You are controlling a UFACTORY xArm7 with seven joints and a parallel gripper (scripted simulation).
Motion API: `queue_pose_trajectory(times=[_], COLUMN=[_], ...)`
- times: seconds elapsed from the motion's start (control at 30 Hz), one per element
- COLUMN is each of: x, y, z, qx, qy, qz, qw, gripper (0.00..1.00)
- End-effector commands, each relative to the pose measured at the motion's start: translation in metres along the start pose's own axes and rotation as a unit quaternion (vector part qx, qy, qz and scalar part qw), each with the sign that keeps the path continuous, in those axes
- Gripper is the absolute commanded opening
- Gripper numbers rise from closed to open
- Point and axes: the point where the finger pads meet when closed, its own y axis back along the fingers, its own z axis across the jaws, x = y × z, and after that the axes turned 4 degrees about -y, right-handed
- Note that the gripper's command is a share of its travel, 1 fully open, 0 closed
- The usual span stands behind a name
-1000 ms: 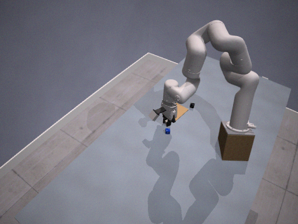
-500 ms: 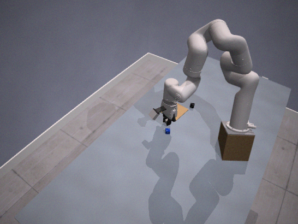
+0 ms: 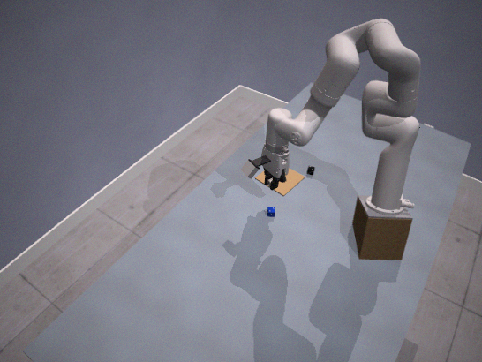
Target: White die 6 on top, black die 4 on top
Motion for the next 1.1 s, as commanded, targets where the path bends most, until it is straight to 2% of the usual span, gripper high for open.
queue_pose_trajectory(times=[0.0,0.73,1.07], x=[-0.001,0.0,0.008], y=[0.019,0.026,0.04], z=[0.0,0.001,0.009], qx=[-0.004,-0.004,-0.014], qy=[0.0,0.008,0.1], qz=[-0.01,-0.009,0.004], qw=[1.0,1.0,0.995], gripper=[0.21,0.21,0.21])
